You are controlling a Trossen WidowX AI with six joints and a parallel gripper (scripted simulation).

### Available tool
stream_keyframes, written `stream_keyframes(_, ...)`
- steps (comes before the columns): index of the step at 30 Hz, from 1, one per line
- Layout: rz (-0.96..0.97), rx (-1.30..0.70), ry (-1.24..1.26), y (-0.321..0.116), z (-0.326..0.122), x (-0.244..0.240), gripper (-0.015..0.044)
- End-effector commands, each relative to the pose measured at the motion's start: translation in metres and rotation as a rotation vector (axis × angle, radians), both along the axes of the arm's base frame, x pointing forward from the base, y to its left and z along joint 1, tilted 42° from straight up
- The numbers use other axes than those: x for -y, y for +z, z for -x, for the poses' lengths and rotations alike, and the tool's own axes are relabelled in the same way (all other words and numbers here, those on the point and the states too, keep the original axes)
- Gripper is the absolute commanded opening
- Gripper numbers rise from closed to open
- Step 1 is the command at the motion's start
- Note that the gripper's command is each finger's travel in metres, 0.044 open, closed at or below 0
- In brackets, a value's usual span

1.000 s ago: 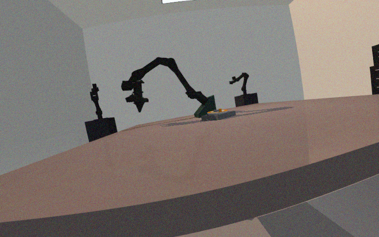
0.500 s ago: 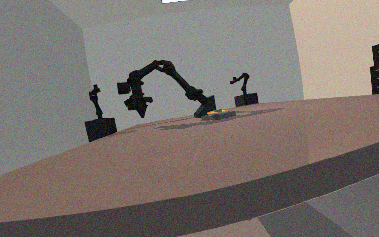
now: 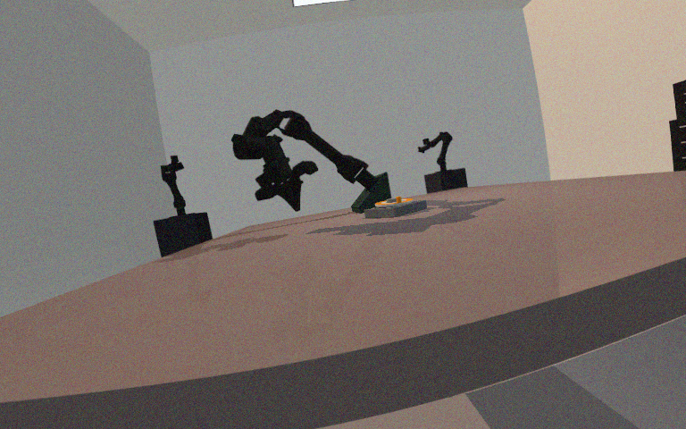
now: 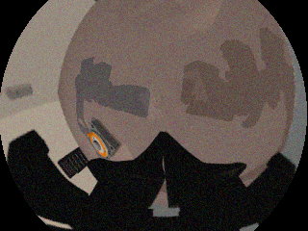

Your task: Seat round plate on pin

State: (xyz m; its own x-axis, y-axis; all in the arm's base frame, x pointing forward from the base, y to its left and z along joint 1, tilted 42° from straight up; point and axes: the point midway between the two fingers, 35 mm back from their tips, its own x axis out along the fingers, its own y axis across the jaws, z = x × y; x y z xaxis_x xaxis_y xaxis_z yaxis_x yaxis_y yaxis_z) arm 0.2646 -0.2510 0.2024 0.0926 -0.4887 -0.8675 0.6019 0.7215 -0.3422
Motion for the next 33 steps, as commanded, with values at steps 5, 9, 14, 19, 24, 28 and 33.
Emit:
stream_keyframes(5,-0.004,-0.147,0.083,-0.064,-0.055,-0.075,0.0)
stream_keyframes(9,0.029,-0.231,0.147,-0.097,-0.072,-0.119,0.0)
stream_keyframes(14,0.09,-0.311,0.222,-0.13,-0.079,-0.167,0.0)
stream_keyframes(19,0.201,-0.39,0.328,-0.168,-0.076,-0.226,0.0)
stream_keyframes(24,0.219,-0.399,0.343,-0.172,-0.074,-0.234,0.0)
stream_keyframes(28,0.218,-0.399,0.344,-0.178,-0.074,-0.228,0.0)
stream_keyframes(33,0.22,-0.399,0.343,-0.202,-0.073,-0.208,0.0)
